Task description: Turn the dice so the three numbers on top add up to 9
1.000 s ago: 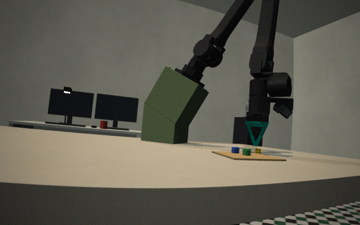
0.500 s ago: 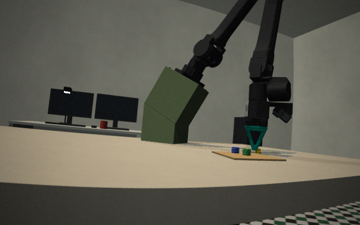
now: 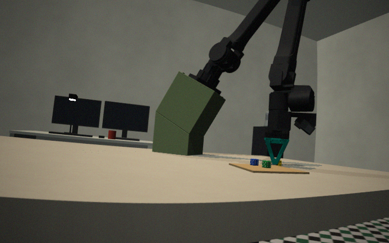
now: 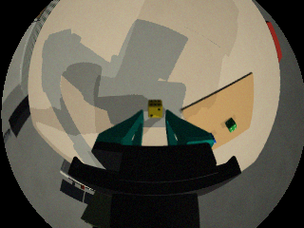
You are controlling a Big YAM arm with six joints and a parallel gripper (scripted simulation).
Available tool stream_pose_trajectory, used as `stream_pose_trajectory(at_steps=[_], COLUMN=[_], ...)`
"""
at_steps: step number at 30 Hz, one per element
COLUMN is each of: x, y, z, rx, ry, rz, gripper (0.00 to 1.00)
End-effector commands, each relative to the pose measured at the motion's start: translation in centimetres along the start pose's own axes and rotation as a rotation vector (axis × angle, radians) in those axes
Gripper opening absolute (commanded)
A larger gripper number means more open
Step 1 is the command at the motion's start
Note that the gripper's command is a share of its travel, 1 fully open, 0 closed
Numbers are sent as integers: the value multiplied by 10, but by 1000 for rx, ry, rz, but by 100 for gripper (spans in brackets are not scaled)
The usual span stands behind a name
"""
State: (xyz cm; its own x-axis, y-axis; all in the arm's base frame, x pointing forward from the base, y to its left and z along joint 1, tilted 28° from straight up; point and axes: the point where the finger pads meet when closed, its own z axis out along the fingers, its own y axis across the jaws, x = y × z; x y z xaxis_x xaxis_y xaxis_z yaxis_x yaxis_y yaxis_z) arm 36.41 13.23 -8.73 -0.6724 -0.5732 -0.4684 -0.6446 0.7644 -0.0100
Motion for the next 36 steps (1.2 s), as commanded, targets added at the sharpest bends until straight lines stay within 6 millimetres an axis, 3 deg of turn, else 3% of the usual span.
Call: stream_pose_trajectory(at_steps=[1,29,30,36], x=[-6,-6,-6,-6], y=[0,0,0,0], z=[0,0,0,0], rx=[5,5,5,5], ry=[-16,-16,-16,-16], rz=[6,6,6,6], gripper=[30,30,11,11])
